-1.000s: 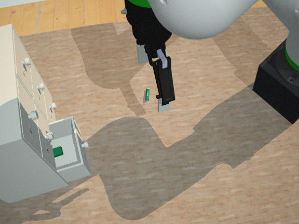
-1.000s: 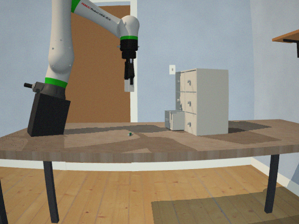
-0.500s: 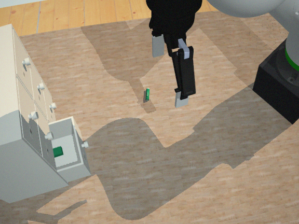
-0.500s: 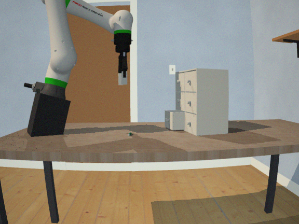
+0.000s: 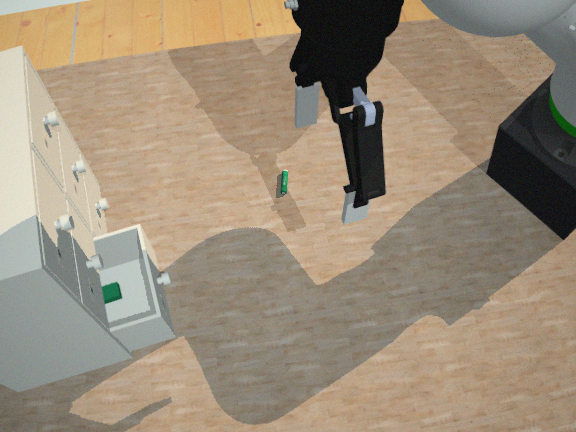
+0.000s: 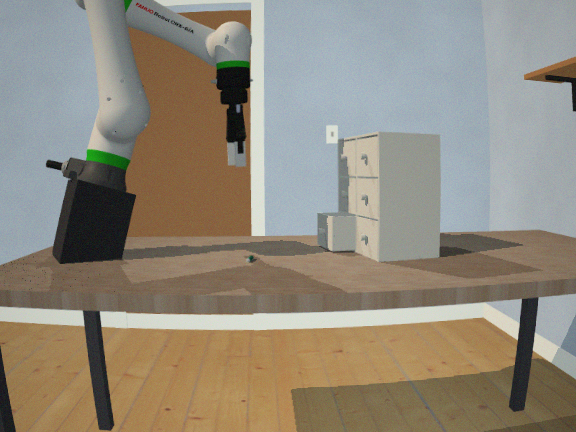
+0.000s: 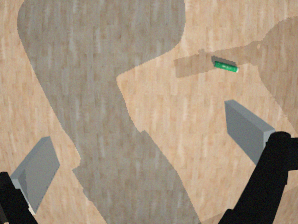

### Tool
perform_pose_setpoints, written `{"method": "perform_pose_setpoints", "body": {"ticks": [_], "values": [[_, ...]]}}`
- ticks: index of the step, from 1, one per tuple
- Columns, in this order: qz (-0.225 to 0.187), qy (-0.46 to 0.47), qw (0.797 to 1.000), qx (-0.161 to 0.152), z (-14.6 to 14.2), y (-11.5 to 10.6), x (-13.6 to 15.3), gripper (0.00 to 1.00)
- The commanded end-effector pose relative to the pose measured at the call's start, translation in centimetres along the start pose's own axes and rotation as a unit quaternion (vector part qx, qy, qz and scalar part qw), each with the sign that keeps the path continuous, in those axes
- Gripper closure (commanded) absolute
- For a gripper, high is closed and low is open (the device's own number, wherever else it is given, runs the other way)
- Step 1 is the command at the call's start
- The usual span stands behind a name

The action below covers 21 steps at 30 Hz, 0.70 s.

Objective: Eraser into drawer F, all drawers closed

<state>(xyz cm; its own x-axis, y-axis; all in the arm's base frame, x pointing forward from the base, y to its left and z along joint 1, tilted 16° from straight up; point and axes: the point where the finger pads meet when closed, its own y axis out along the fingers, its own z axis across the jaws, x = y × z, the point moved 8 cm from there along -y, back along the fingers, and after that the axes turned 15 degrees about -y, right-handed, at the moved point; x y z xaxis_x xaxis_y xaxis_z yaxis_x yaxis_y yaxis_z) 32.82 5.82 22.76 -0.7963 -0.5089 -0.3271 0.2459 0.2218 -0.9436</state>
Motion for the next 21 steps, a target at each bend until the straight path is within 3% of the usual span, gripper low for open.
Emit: {"method": "perform_pose_setpoints", "body": {"ticks": [1, 4, 5, 6, 8, 9, 12, 15, 16, 21], "values": [[0.059, -0.023, 0.998, -0.029, -1.6, 3.2, -1.9, 0.0], [0.119, -0.036, 0.991, -0.045, -2.8, 5.6, -3.4, 0.0], [0.119, -0.036, 0.991, -0.045, -2.8, 5.6, -3.4, 0.0], [0.152, -0.04, 0.986, -0.049, -3.3, 6.8, -4.1, 0.0], [0.152, -0.04, 0.986, -0.049, -3.3, 6.8, -4.1, 0.0], [0.187, -0.042, 0.98, -0.048, -3.6, 7.8, -4.7, 0.0], [0.22, -0.041, 0.974, -0.043, -3.6, 8.8, -5.2, 0.0], [0.306, -0.029, 0.951, 0.001, -2.3, 10.7, -5.5, 0.0], [0.307, -0.029, 0.951, 0.001, -2.3, 10.7, -5.5, 0.0], [0.36, -0.009, 0.93, 0.078, 1.0, 11.5, -3.9, 0.0]]}}
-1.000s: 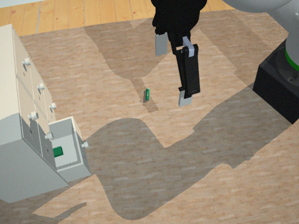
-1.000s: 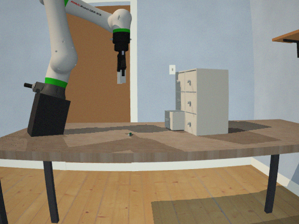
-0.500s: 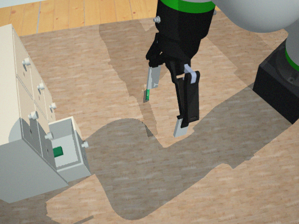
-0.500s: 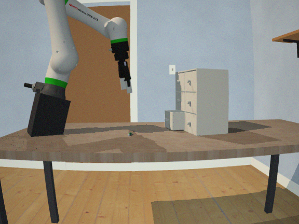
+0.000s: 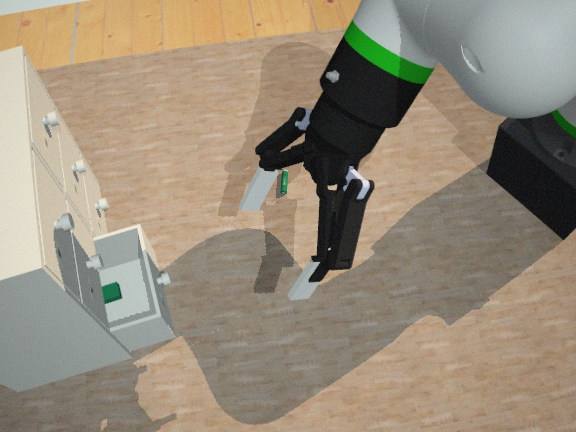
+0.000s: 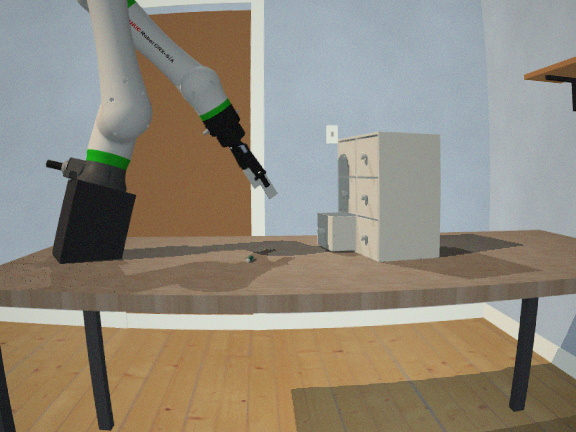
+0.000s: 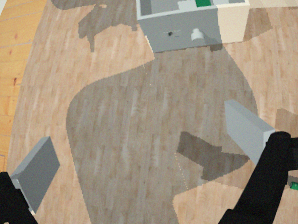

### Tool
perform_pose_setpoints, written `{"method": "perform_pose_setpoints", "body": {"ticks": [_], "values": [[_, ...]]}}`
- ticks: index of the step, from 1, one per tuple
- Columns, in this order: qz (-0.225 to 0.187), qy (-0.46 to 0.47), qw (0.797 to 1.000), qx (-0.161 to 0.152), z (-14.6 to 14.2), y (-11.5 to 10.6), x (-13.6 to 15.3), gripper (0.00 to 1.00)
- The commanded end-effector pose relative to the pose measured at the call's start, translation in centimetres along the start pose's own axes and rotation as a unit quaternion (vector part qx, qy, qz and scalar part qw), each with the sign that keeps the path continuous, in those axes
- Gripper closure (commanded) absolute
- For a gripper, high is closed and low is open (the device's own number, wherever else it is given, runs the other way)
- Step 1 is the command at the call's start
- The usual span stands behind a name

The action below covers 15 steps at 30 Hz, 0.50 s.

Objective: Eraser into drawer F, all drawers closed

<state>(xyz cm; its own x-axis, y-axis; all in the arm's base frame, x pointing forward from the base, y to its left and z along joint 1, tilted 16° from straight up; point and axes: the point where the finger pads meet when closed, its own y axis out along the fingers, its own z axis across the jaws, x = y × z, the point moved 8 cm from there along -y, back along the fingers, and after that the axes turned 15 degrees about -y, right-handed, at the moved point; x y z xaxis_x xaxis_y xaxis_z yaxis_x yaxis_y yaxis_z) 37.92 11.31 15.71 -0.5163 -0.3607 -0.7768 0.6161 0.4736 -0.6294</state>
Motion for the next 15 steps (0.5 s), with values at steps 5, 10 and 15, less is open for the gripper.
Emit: {"method": "perform_pose_setpoints", "body": {"ticks": [5, 10, 15], "values": [[0.112, -0.007, 0.985, 0.13, 3.57, 1.12, 3.18, 0.0], [0.114, -0.008, 0.984, 0.137, 3.83, 0.99, 3.4, 1.0], [0.114, -0.008, 0.984, 0.137, 3.83, 0.99, 3.4, 1.0]]}}
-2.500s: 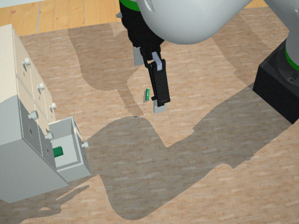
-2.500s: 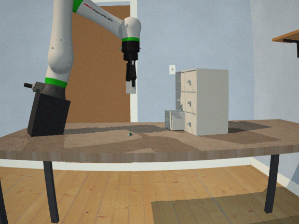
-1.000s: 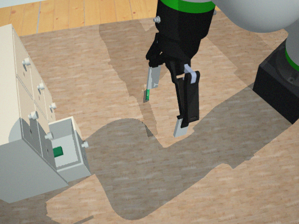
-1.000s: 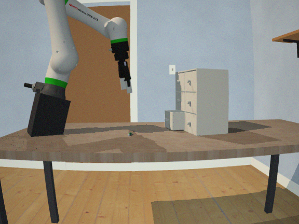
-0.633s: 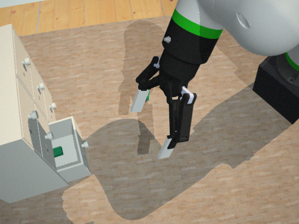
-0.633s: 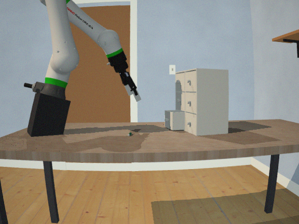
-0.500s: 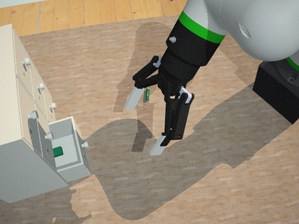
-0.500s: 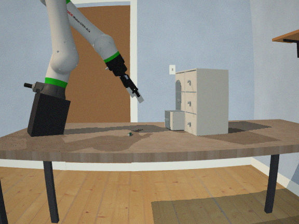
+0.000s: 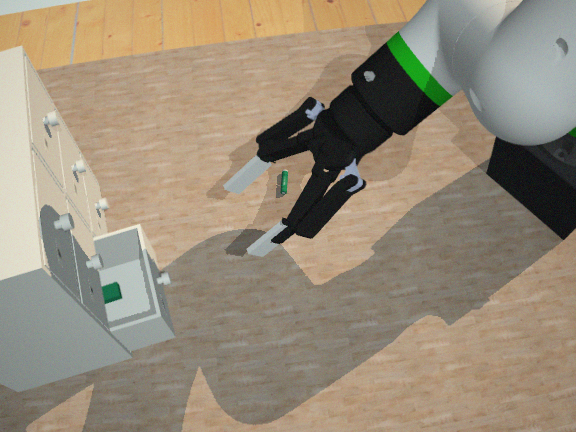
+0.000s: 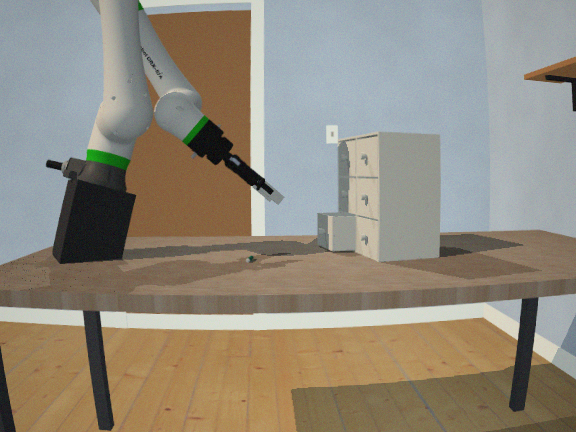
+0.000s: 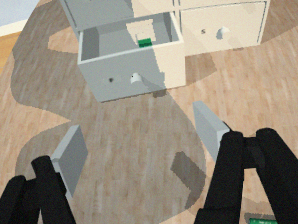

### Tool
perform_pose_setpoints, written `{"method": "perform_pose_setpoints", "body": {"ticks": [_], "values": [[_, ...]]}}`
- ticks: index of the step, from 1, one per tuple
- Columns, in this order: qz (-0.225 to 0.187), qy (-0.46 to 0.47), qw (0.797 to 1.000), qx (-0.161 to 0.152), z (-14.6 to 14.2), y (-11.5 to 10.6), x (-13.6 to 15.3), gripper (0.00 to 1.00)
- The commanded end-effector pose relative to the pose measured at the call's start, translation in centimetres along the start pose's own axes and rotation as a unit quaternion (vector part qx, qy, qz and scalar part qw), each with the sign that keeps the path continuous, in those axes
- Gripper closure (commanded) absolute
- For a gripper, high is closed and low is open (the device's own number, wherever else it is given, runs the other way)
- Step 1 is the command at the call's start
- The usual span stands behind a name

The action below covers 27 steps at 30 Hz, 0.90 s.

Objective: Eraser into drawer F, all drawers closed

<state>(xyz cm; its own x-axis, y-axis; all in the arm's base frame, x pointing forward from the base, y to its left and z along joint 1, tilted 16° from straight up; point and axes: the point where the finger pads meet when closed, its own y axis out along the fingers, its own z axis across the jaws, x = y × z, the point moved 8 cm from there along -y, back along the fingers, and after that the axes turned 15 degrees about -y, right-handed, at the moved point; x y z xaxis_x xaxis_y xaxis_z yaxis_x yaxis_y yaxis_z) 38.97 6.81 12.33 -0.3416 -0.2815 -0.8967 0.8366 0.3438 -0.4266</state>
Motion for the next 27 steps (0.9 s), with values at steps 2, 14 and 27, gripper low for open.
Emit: {"method": "perform_pose_setpoints", "body": {"ticks": [2, 14, 27], "values": [[0.001, -0.001, 1.0, 0.019, -0.6, 0.3, -0.2, 1.0], [0.001, -0.001, 1.0, 0.019, -0.6, 0.3, -0.2, 1.0], [0.001, -0.001, 1.0, 0.02, -0.6, 2.2, 0.2, 1.0]]}}
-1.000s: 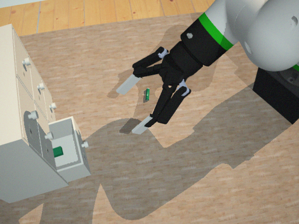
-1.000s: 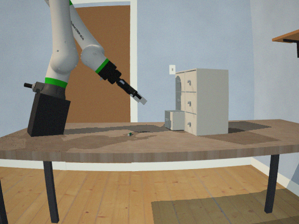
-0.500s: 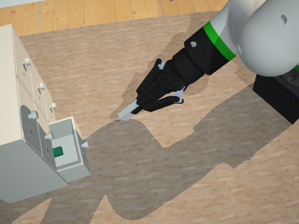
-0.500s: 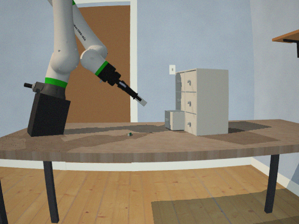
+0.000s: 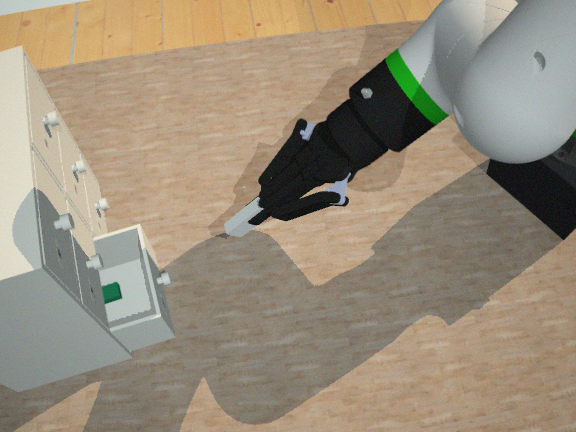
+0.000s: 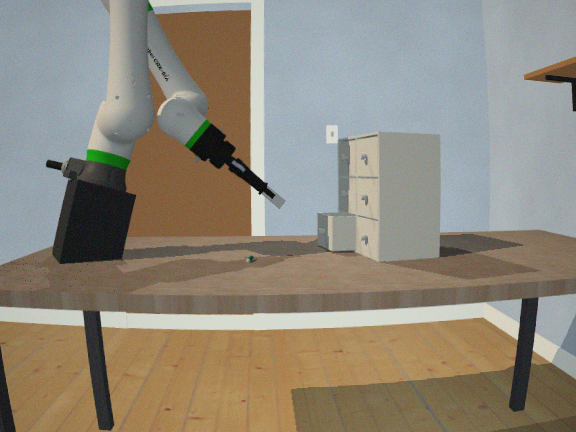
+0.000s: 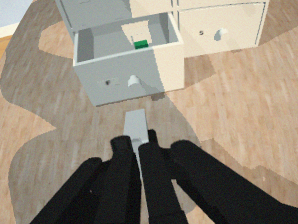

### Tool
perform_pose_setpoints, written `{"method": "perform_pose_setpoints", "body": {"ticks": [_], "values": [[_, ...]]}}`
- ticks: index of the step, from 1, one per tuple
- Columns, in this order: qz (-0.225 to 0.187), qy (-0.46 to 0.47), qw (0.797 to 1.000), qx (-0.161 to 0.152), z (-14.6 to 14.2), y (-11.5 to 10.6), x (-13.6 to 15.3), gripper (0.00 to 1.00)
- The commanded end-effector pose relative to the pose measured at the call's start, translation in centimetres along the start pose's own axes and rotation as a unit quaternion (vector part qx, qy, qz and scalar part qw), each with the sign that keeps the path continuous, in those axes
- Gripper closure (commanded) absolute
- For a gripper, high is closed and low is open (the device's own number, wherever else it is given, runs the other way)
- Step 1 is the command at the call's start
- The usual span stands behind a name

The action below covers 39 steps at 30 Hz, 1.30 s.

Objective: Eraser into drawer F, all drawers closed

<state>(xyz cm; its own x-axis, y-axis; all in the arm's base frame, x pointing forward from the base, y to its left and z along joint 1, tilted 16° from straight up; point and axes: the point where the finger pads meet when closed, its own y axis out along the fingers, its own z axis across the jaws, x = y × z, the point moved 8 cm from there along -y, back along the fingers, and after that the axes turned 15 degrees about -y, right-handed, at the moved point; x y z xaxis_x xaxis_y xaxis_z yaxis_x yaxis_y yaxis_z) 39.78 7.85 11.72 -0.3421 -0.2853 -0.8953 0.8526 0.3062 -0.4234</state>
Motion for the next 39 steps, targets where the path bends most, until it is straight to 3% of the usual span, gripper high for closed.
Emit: {"method": "perform_pose_setpoints", "body": {"ticks": [1, 11, 20, 39], "values": [[0.002, 0.0, 1.0, -0.001, 0.0, 1.3, 0.3, 1.0], [0.002, 0.0, 1.0, -0.001, -0.4, 6.2, 1.4, 1.0], [0.002, 0.0, 1.0, -0.001, -0.6, 9.0, 2.0, 1.0], [0.002, 0.0, 1.0, -0.001, -0.7, 9.5, 2.1, 1.0]]}}
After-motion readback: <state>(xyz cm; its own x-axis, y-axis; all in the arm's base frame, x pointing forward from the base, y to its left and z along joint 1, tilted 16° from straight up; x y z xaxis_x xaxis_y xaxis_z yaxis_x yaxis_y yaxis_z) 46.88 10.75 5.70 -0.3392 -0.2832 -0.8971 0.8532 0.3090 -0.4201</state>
